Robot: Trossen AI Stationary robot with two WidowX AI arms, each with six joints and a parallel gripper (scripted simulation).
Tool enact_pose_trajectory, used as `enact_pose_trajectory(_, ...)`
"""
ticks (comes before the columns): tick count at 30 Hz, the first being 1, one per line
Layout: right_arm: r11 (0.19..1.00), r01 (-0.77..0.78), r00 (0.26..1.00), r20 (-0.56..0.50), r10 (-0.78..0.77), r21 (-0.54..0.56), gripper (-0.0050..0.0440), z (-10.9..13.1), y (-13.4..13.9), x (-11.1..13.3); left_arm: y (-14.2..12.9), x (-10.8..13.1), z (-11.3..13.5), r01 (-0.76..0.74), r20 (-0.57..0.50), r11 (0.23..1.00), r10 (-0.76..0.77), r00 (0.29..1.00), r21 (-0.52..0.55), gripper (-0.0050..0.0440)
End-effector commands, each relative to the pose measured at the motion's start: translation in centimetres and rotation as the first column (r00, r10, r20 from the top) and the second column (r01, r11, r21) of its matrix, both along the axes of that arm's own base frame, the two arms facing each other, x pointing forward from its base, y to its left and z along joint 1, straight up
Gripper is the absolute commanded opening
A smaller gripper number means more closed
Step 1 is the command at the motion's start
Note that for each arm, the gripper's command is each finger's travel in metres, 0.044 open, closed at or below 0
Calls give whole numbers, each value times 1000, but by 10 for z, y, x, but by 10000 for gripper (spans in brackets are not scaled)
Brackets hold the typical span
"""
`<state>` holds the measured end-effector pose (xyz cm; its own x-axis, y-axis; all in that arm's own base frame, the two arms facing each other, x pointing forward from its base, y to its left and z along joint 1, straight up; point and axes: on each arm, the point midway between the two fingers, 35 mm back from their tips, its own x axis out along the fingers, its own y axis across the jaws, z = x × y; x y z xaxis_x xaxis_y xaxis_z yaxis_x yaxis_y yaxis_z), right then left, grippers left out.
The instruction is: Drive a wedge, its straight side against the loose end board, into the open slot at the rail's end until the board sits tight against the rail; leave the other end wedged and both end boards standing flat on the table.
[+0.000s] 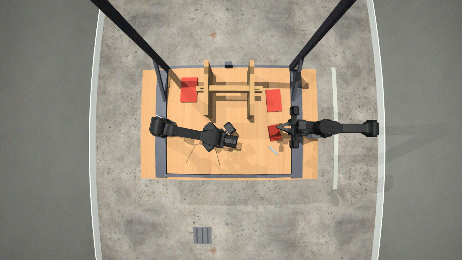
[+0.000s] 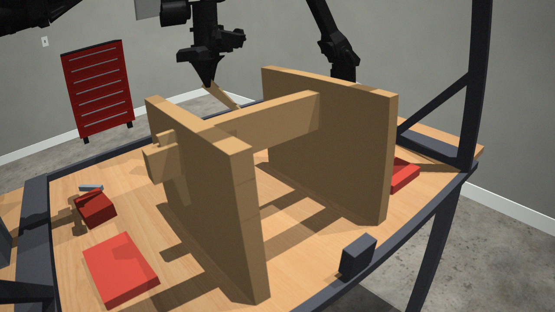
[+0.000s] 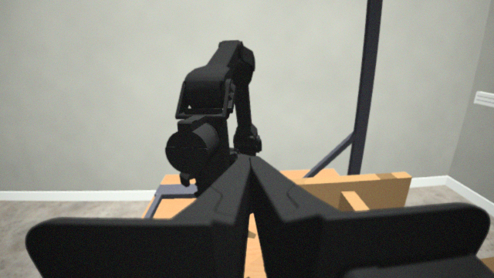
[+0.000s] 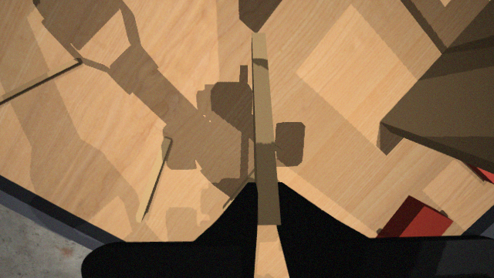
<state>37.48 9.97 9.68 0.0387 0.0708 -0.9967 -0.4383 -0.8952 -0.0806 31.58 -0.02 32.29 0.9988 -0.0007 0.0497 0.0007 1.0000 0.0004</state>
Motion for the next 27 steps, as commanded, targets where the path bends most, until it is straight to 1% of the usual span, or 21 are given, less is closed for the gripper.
enact_pose_trajectory(1, 991, -122, 980, 151, 128, -53, 10, 47, 40, 2, 0, -1, 13, 1, 28, 1000, -1, 1000, 0, -50)
enact_pose_trajectory(3, 991, -122, 980, 151, 128, -53, 10, 47, 40, 2, 0, -1, 13, 1, 28, 1000, -1, 1000, 0, -50)
enact_pose_trajectory(4, 991, -118, 983, 132, 126, -62, 10, 39, 38, 2, 0, -1, 13, 1, 28, 1000, -1, 1000, 0, -50)
enact_pose_trajectory(5, 988, -141, 974, 171, 150, -61, 10, 53, 46, 0, 0, -1, 13, 1, 28, 1000, -1, 1000, 0, -50)
enact_pose_trajectory(6, 985, -161, 967, 188, 171, -69, 10, 58, 53, -2, 0, -1, 13, 1, 28, 1000, -1, 1000, 0, -50)
enact_pose_trajectory(7, 978, -195, 951, 229, 208, -80, 10, 70, 66, -6, 0, -1, 13, 1, 28, 1000, -1, 1000, 0, -50)
enact_pose_trajectory(9, 968, -228, 935, 252, 248, -105, 10, 77, 77, -11, 0, -1, 13, 1, 28, 1000, -1, 1000, 0, -50)
enact_pose_trajectory(11, 957, -265, 909, 300, 288, -115, 10, 92, 93, -17, 0, -1, 13, 1, 28, 1000, -1, 1000, 0, -50)
enact_pose_trajectory(18, 899, -396, 790, 431, 437, -188, 10, 139, 145, -52, 0, -1, 13, 1, 28, 1000, -1, 1000, 0, -50)
enact_pose_trajectory(20, 899, -396, 790, 431, 437, -188, 10, 139, 145, -52, 0, -1, 13, 1, 28, 1000, -1, 1000, 0, -50)
enact_pose_trajectory(21, 900, -388, 805, 404, 436, -198, 10, 128, 142, -48, 0, -1, 13, 1, 28, 1000, -1, 1000, 0, -50)
enact_pose_trajectory(22, 895, -402, 779, 442, 444, -191, 10, 143, 147, -55, 0, -1, 13, 1, 28, 1000, -1, 1000, 0, -50)
enact_pose_trajectory(23, 888, -414, 766, 452, 458, -198, 10, 147, 152, -59, 0, -1, 13, 1, 28, 1000, -1, 1000, 0, -50)
enact_pose_trajectory(24, 876, -439, 726, 494, 478, -201, 10, 162, 162, -71, 0, -1, 13, 1, 28, 1000, -1, 1000, 0, -50)
enact_pose_trajectory(27, 849, -477, 656, 551, 516, -227, 10, 185, 180, -91, 0, -1, 13, 1, 28, 1000, -1, 1000, 0, -50)
